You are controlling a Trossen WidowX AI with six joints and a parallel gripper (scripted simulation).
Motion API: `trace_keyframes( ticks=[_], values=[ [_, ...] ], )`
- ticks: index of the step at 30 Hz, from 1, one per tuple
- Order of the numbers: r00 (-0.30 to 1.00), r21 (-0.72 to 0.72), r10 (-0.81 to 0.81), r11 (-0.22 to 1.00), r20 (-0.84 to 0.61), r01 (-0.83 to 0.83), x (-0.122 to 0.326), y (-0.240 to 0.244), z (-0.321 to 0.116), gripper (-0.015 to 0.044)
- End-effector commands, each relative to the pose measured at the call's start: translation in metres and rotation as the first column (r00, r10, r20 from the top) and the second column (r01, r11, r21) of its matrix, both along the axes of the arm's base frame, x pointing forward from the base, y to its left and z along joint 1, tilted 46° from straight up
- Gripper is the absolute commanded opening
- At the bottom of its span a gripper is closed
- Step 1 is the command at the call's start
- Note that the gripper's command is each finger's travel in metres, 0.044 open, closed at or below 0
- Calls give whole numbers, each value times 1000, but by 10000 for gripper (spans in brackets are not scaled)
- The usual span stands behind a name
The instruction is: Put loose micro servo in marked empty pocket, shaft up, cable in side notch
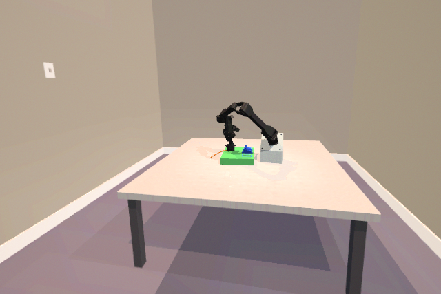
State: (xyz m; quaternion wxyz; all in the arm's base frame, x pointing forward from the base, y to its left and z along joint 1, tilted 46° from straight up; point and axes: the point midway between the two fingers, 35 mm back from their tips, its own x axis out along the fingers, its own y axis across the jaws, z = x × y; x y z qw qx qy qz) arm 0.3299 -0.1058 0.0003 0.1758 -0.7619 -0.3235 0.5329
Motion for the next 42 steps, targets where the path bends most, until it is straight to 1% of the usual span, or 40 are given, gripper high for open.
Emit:
trace_keyframes(
  ticks=[1,14,26,31,34,35,39,42],
  values=[
    [1000,2,-7,1000,3,7,1,1,-2,440],
    [1000,3,-7,1000,4,7,5,13,-14,440],
    [1000,3,-7,1000,4,7,5,13,-14,125],
    [1000,3,-7,1000,4,7,5,13,-14,92],
    [1000,3,-7,1000,4,7,4,9,-10,13],
    [1000,2,-7,1000,4,7,3,7,-7,0],
    [1000,2,-7,1000,3,7,-6,-3,7,0],
    [1000,2,-7,1000,3,7,-9,-2,9,0]
  ],
)
